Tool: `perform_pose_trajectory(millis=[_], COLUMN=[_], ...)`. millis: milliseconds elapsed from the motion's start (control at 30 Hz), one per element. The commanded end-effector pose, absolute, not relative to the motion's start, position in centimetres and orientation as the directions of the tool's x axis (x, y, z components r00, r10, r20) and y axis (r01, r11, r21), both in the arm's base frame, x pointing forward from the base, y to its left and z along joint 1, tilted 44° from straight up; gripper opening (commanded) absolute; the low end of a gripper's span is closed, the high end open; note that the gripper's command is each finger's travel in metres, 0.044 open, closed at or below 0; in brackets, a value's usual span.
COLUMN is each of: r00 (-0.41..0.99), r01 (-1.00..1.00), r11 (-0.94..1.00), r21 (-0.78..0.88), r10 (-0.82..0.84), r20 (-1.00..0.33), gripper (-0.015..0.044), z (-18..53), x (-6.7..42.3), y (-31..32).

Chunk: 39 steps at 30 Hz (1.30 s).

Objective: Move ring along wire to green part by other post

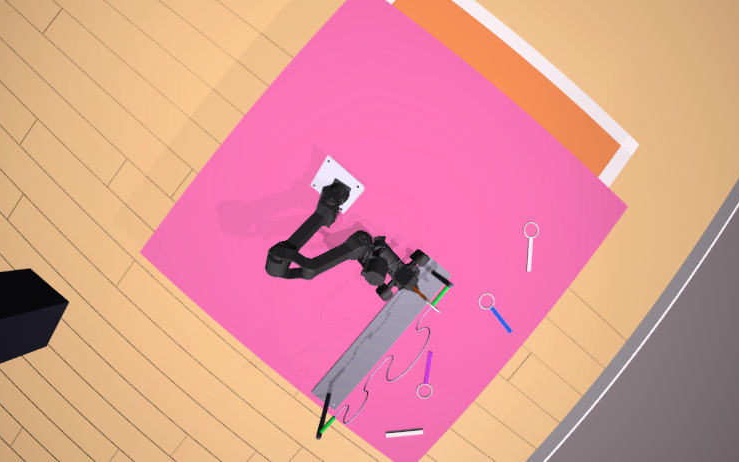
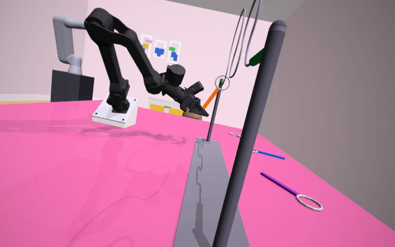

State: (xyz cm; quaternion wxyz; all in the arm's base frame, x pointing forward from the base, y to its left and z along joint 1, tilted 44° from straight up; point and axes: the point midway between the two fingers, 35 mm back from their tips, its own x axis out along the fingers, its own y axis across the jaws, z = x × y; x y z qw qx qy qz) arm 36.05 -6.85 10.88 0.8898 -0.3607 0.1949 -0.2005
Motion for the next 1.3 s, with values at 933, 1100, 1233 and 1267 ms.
perform_pose_trajectory(millis=[933, 1100, 1233, 1267], r00=[0.843, 0.843, 0.843, 0.843], r01=[0.212, 0.212, 0.212, 0.212], r11=[0.661, 0.661, 0.661, 0.661], r21=[-0.72, -0.72, -0.72, -0.72], r10=[-0.496, -0.496, -0.496, -0.496], r20=[-0.206, -0.206, -0.206, -0.206], gripper=[-0.015, -0.015, -0.015, -0.015], z=[8.1, 8.1, 8.1, 8.1], x=[36.0, 36.0, 36.0, 36.0], y=[-6.7, -6.8, -6.8, -6.8])
